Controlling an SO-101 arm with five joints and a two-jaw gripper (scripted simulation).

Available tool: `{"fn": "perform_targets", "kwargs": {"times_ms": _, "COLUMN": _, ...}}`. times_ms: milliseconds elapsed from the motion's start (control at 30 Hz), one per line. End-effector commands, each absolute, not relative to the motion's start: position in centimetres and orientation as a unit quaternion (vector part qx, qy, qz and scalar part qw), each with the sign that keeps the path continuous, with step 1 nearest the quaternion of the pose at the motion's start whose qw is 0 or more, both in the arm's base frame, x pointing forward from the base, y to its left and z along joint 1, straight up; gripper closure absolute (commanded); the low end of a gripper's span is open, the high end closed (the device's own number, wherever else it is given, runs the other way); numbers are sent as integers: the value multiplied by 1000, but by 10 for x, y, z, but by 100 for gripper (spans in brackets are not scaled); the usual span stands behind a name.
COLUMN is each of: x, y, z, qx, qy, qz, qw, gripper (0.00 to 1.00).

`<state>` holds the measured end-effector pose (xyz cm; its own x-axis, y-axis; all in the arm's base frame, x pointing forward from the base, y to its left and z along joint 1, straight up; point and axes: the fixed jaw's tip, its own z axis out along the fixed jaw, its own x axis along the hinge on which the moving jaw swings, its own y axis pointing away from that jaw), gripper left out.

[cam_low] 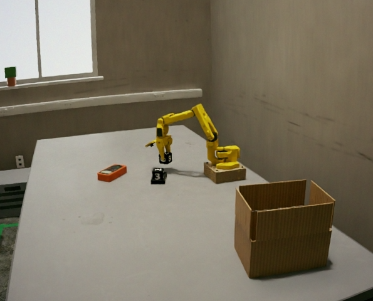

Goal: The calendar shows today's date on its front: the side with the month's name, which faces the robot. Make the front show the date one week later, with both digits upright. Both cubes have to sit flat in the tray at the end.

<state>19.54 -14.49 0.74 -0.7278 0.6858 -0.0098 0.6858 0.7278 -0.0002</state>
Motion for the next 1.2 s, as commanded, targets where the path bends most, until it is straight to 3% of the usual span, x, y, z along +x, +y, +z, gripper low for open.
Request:
{"fn": "perform_targets", "kwargs": {"times_ms": 0, "x": 195, "y": -141, "z": 3, "qx": 368, "qy": 930, "qz": 1, "qw": -2, "gripper": 100}}
{"fn": "perform_targets", "kwargs": {"times_ms": 1167, "x": 195, "y": -141, "z": -9, "qx": 368, "qy": 930, "qz": 1, "qw": -2, "gripper": 100}}
